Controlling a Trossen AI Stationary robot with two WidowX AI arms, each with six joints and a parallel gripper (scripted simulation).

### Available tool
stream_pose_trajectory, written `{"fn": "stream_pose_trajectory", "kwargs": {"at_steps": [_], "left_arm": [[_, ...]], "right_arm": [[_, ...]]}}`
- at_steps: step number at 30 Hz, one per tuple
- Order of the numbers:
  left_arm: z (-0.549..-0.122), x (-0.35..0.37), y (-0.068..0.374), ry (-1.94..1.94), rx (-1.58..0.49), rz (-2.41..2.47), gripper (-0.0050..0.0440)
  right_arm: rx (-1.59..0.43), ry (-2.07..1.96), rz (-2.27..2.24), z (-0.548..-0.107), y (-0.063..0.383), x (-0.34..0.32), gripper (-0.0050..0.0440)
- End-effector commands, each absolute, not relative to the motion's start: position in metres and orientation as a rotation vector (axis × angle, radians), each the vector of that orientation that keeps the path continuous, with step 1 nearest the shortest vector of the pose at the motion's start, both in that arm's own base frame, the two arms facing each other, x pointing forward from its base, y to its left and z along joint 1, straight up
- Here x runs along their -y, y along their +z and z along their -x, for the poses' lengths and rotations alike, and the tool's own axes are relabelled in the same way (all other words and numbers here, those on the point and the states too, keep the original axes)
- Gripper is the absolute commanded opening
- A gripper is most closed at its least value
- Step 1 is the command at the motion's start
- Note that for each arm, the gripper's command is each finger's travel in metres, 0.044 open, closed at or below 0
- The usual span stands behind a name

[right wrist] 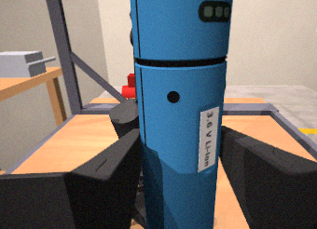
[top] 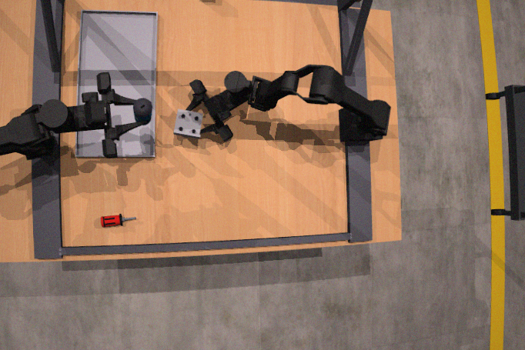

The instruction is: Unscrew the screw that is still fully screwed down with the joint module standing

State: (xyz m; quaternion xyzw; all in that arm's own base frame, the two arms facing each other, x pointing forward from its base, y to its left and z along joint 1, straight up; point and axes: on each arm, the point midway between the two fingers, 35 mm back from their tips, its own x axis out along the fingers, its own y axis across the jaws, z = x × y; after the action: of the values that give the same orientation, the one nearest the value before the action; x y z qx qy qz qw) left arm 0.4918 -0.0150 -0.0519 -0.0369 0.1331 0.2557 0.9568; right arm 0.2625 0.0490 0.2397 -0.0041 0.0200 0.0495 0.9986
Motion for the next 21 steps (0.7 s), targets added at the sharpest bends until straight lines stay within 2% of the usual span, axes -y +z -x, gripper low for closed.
{"fn": "stream_pose_trajectory", "kwargs": {"at_steps": [1, 12, 21], "left_arm": [[-0.495, 0.017, -0.043, 0.515, -0.251, 0.084, 0.0242], [-0.495, 0.017, -0.043, 0.515, -0.251, 0.084, 0.0242], [-0.495, 0.017, -0.043, 0.515, -0.251, 0.084, 0.0242]], "right_arm": [[0.000, 0.103, 0.005, -0.275, 0.249, -0.047, 0.0161], [0.016, 0.103, 0.003, -0.296, 0.249, -0.043, 0.0161], [0.017, 0.104, 0.003, -0.297, 0.249, -0.043, 0.0161]]}}
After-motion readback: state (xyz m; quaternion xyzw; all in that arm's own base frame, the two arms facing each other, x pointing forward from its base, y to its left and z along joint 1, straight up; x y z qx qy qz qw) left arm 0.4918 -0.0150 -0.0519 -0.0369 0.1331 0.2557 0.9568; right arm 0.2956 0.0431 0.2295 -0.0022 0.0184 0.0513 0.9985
